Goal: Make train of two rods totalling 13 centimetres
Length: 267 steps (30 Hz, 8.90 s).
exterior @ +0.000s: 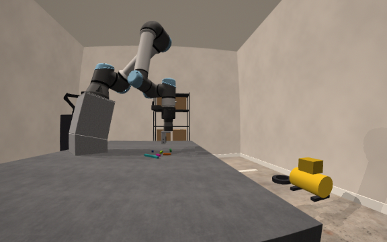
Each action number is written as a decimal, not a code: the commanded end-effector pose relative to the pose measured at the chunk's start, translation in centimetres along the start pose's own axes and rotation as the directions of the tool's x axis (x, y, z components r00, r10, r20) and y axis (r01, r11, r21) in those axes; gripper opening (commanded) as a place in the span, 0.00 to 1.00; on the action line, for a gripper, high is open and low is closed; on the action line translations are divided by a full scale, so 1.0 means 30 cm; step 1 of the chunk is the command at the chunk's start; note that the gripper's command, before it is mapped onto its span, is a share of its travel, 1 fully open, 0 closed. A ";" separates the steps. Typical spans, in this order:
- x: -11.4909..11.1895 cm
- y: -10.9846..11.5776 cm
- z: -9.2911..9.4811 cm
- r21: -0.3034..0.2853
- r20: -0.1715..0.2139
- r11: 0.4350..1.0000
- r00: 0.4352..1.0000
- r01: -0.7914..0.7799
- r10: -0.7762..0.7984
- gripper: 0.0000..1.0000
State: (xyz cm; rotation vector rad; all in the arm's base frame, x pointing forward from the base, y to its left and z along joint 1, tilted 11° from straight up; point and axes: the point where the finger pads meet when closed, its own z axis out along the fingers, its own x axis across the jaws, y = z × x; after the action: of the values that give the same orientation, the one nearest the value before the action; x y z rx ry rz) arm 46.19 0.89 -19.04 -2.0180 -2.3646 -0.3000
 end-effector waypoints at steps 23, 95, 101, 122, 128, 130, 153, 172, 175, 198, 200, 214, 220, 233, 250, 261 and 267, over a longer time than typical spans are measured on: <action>-0.001 0.002 -0.001 -0.001 0.001 1.000 1.000 0.000 0.000 1.00; 0.121 -0.005 -0.002 -0.001 -0.001 0.187 0.187 -0.982 0.982 1.00; 0.126 -0.001 -0.002 0.000 -0.001 0.063 0.063 -0.998 0.998 1.00; 0.128 0.001 -0.002 0.000 -0.001 0.001 0.001 -1.000 1.000 1.00; 0.128 0.001 -0.002 0.000 -0.001 0.001 0.001 -1.000 1.000 1.00; 0.128 0.001 -0.002 0.000 -0.001 0.001 0.001 -1.000 1.000 1.00; 0.128 0.001 -0.002 0.000 -0.001 0.001 0.001 -1.000 1.000 1.00; 0.128 0.001 -0.002 0.000 -0.001 0.001 0.001 -1.000 1.000 1.00; 0.128 0.001 -0.002 0.000 -0.001 0.001 0.001 -1.000 1.000 1.00; 0.128 0.001 -0.002 0.000 -0.001 0.000 0.000 -1.000 1.000 1.00; 0.128 0.001 -0.002 0.000 -0.001 -0.001 -0.001 -1.000 1.000 1.00; 0.143 0.005 -0.002 0.000 -0.001 -0.104 -0.104 -0.995 0.995 1.00; 0.161 0.010 -0.001 0.000 -0.001 -0.244 -0.244 -0.970 0.970 1.00; 0.202 0.020 0.000 0.000 -0.001 -0.591 -0.591 -0.807 0.807 1.00; 0.241 0.019 0.000 0.001 -0.001 -0.912 -0.912 -0.410 0.410 1.00; 0.257 0.008 -0.001 0.001 -0.001 -0.991 -0.991 -0.135 0.135 1.00; 0.261 0.004 -0.001 0.001 -0.001 -0.999 -0.999 -0.052 0.052 1.00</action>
State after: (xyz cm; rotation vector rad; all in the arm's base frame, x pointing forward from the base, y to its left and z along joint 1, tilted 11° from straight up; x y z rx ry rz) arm 45.07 8.49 -17.95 -2.3486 1.7825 0.0110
